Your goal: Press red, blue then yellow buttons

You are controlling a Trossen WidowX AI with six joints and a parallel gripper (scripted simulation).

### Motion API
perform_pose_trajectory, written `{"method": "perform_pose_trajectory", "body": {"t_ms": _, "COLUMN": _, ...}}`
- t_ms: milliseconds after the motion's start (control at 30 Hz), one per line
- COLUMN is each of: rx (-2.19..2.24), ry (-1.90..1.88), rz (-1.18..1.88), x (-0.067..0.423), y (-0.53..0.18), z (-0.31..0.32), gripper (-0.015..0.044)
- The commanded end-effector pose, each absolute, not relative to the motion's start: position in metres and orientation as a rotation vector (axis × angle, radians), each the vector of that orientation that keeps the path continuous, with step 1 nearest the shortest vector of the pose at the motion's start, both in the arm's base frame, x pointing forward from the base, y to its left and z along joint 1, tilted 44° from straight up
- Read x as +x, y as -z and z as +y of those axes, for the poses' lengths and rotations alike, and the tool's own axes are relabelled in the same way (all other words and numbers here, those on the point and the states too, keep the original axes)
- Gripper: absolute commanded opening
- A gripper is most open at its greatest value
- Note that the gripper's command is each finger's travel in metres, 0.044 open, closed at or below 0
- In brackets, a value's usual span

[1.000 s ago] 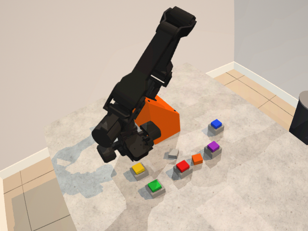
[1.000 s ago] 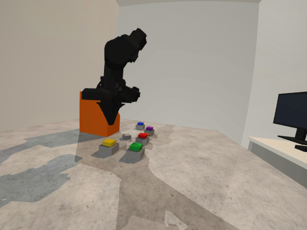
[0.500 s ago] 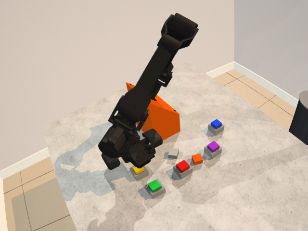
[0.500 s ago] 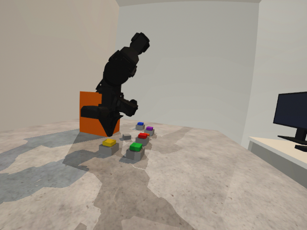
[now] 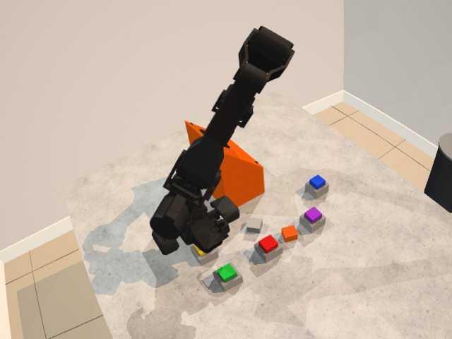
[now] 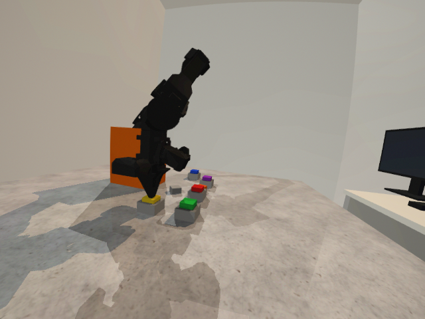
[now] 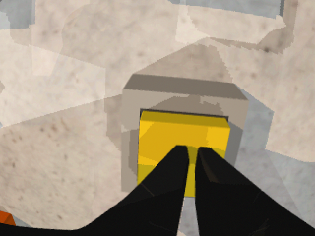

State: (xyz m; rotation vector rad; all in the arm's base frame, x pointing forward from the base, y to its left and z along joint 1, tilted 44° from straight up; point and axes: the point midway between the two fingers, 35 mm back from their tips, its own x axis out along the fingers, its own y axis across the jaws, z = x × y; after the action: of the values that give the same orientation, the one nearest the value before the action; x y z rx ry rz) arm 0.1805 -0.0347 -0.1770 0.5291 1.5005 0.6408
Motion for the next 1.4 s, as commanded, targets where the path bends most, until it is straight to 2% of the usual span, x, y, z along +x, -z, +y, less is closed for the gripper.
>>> {"method": "perform_pose_trajectory", "body": {"t_ms": 0, "rx": 0.540, "ry": -0.645, "rz": 1.508, "x": 0.177, "y": 0.177, "z": -0.030, "gripper": 0.0020}}
{"method": "perform_pose_trajectory", "body": {"t_ms": 567, "rx": 0.540, "ry": -0.645, "rz": 1.508, "x": 0.177, "y": 0.177, "z": -0.030, "gripper": 0.0020}}
{"method": "perform_pose_trajectory", "body": {"t_ms": 833, "rx": 0.539, "ry": -0.644, "rz": 1.509, "x": 0.179, "y": 0.154, "z": -0.053, "gripper": 0.0020}}
{"method": "perform_pose_trajectory", "body": {"t_ms": 1033, "rx": 0.494, "ry": -0.581, "rz": 1.527, "x": 0.230, "y": 0.106, "z": -0.036, "gripper": 0.0177}}
{"method": "perform_pose_trajectory", "body": {"t_ms": 1300, "rx": 0.478, "ry": -0.552, "rz": 1.506, "x": 0.280, "y": 0.003, "z": 0.044, "gripper": 0.0387}}
{"method": "perform_pose_trajectory", "body": {"t_ms": 1367, "rx": 0.486, "ry": -0.561, "rz": 1.500, "x": 0.280, "y": -0.024, "z": 0.068, "gripper": 0.0400}}
